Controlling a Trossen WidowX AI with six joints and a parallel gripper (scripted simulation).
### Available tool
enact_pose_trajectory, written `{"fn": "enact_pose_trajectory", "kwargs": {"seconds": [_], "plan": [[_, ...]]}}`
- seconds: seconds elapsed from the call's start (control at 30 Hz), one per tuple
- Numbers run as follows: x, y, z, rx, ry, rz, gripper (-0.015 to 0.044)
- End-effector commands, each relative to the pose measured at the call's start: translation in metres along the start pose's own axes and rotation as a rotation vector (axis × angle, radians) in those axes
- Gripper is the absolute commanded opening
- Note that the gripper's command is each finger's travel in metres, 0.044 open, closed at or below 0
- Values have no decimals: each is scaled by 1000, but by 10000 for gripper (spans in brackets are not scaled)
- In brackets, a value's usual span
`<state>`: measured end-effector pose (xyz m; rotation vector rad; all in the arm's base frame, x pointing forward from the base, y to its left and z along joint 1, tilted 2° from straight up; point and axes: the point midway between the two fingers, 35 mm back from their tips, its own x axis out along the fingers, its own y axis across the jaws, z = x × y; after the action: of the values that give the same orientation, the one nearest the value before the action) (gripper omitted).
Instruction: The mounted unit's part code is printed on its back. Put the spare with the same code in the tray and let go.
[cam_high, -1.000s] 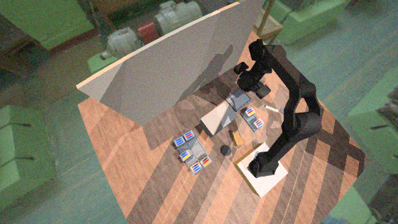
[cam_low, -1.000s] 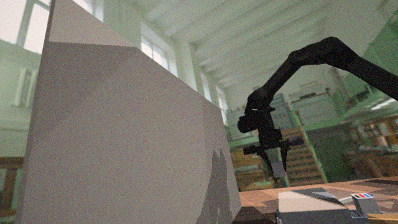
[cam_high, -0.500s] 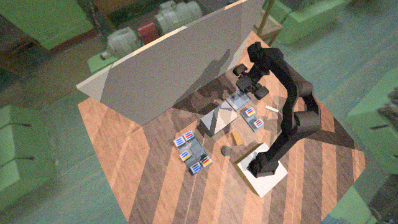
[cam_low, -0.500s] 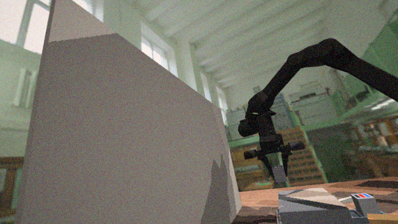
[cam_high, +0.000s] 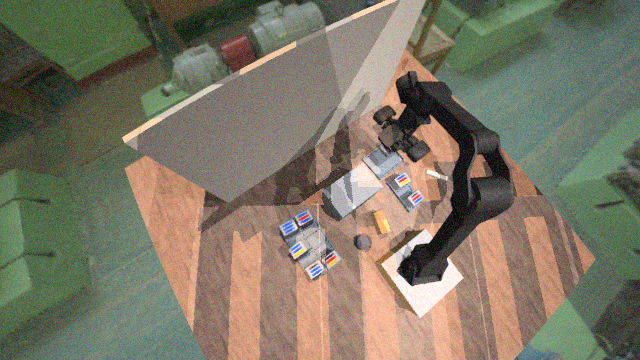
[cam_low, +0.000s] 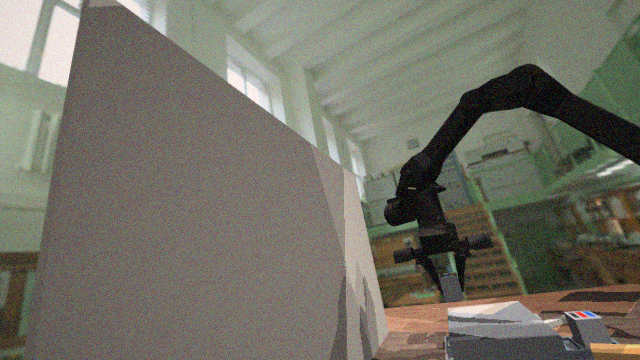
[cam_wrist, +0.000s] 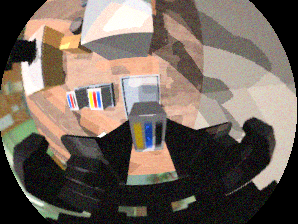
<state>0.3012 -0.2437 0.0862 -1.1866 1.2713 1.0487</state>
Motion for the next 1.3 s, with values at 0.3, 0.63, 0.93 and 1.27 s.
{"fn": "enact_pose_trajectory", "kwargs": {"seconds": [0.3, 0.63, 0.93, 1.27], "plan": [[15, 0, 1, -4, -6, 0, 0], [25, 0, 1, -4, -6, 0, 0], [33, 1, 2, -4, -6, 0, 0], [43, 2, 2, -4, -6, 0, 0]]}}
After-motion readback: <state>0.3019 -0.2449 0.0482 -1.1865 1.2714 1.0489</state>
